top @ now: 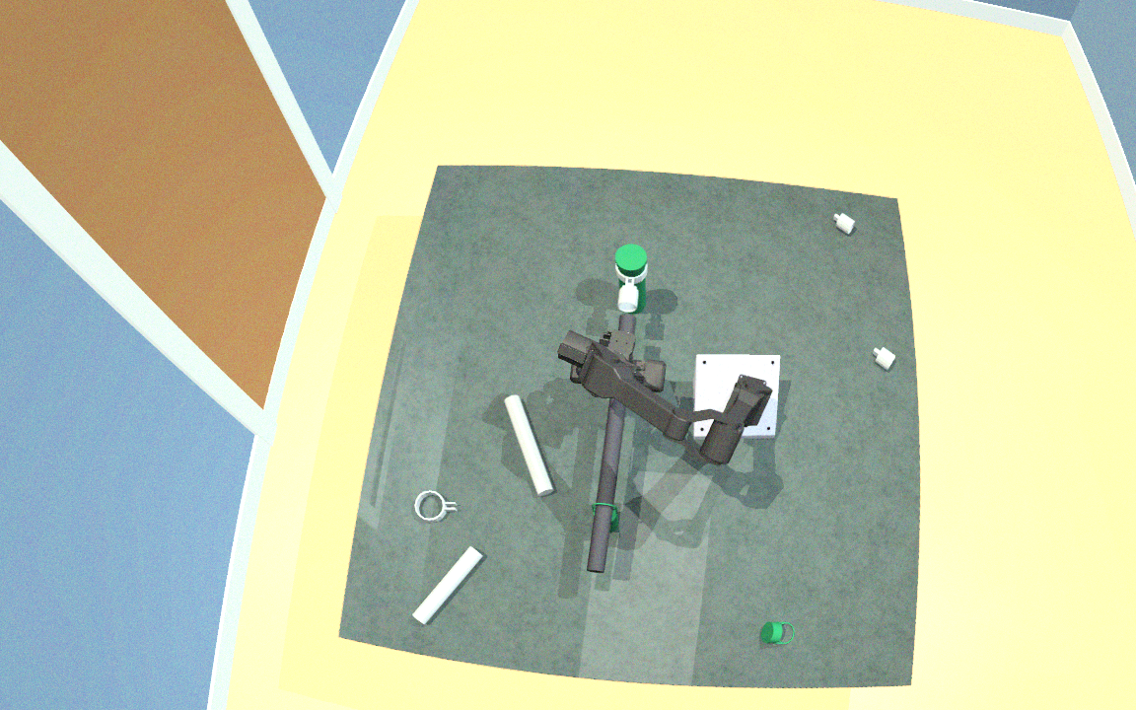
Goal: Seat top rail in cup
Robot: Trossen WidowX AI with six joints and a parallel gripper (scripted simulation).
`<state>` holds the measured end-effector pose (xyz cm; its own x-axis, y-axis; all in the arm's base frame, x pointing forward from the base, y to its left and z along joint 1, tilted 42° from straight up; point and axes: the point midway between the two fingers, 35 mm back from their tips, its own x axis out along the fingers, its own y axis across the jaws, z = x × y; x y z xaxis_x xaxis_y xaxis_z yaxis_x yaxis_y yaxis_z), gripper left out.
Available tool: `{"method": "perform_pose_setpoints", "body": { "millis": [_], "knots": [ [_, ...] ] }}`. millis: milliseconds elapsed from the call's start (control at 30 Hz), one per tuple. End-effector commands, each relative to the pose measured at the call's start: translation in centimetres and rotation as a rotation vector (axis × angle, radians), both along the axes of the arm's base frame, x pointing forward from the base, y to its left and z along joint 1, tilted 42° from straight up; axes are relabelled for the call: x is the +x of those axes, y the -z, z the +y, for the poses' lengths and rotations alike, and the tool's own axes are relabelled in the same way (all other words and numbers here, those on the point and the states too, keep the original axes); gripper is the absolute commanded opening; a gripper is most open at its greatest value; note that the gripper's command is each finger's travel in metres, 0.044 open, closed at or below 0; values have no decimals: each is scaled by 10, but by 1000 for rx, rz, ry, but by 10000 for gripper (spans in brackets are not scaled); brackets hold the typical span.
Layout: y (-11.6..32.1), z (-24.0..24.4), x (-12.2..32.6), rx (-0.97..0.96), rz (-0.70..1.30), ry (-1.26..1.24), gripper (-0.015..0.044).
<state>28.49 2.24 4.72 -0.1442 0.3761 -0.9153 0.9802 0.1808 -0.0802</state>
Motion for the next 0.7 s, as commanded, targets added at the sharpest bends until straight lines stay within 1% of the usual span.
{"method": "perform_pose_setpoints", "body": {
  "millis": [0,667],
  "knots": [
    [-4,-4,6,-3,-15,5,0],
    [-5,-9,9,-3,-14,5,0]
  ]
}}
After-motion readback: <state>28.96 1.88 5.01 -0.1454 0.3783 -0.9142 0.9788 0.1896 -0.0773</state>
